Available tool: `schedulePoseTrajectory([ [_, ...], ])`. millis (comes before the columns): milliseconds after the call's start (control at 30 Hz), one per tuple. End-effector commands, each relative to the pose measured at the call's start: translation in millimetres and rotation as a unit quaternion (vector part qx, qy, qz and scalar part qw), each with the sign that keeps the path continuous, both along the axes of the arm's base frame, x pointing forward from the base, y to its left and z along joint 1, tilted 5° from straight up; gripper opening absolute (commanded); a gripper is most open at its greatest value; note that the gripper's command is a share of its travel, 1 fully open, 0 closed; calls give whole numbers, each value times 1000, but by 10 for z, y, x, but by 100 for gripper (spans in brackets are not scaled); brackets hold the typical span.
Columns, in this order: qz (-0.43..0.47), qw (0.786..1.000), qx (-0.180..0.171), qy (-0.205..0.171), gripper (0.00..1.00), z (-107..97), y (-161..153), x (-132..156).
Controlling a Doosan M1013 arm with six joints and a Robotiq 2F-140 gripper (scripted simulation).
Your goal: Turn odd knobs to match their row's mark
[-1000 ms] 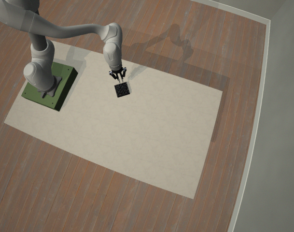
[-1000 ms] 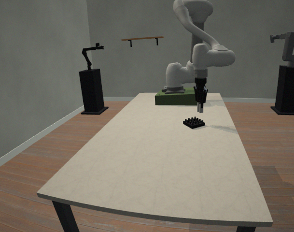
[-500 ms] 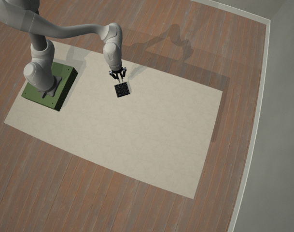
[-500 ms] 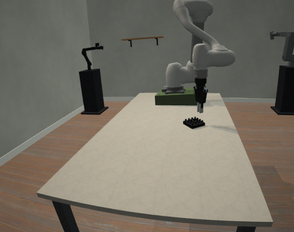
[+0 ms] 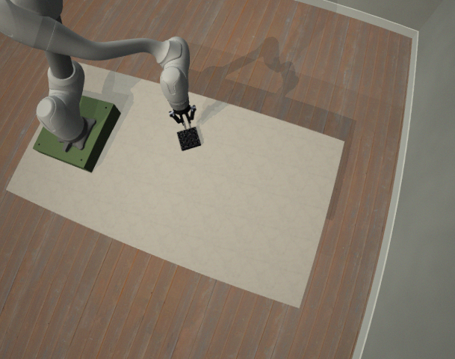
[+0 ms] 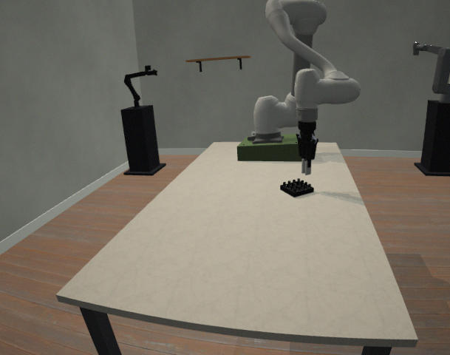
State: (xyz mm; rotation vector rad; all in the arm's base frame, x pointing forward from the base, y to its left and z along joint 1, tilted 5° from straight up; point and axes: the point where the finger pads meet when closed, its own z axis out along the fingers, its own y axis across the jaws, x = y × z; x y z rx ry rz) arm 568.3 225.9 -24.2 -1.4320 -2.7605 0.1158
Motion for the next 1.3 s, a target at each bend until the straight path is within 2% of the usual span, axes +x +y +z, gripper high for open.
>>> schedulePoseTrajectory([
  [0,0,1000,0,0,12,-30,-1,-2],
  [800,0,1000,0,0,12,-298,-15,-18],
  [1267,0,1000,0,0,12,-349,-18,-21],
])
